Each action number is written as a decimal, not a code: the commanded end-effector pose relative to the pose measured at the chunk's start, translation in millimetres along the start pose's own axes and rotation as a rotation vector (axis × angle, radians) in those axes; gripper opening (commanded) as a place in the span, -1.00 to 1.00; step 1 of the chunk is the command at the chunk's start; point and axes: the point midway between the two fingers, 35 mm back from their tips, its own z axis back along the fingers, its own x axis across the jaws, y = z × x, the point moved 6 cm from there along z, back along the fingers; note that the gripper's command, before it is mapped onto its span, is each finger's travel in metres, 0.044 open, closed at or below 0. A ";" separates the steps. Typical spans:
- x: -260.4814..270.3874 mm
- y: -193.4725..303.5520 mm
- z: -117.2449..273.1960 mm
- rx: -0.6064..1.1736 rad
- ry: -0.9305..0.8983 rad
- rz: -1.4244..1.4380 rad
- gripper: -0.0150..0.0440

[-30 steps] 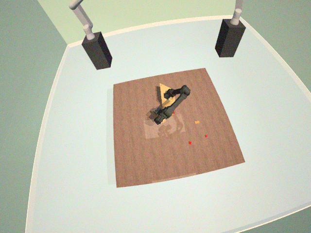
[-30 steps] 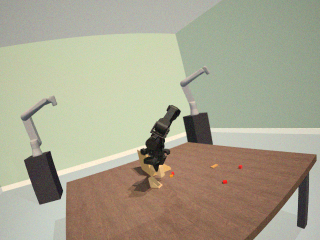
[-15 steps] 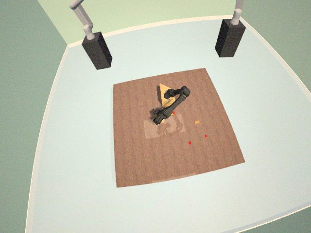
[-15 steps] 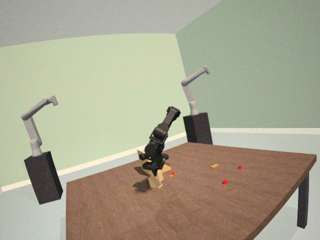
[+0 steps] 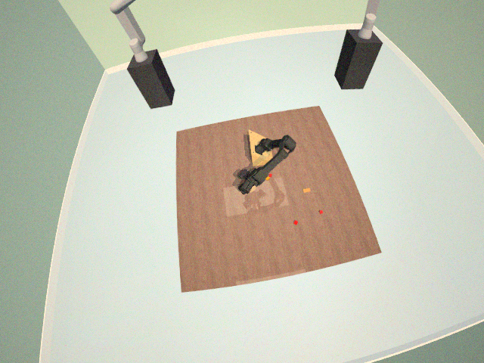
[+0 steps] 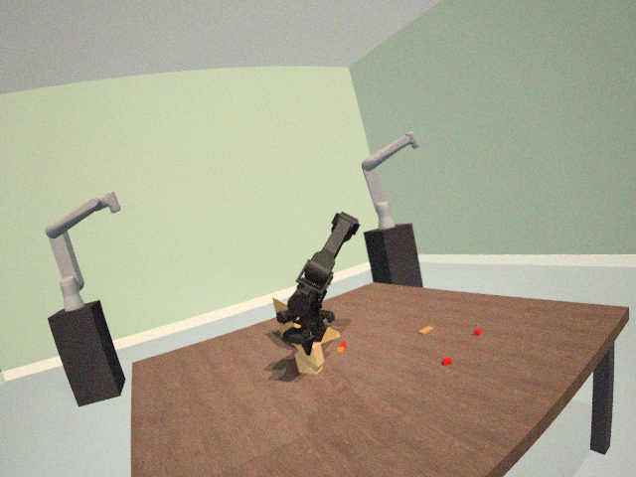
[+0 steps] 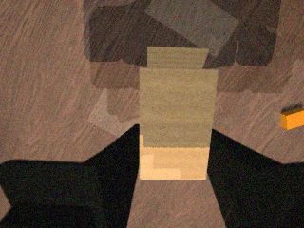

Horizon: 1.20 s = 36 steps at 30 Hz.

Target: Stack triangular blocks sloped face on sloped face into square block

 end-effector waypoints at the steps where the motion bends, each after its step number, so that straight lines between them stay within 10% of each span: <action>1: -1.4 -0.9 -2.9 0.005 0.004 -0.010 -0.49; 36: -2.2 -1.7 -6.6 0.009 0.005 -0.014 -0.49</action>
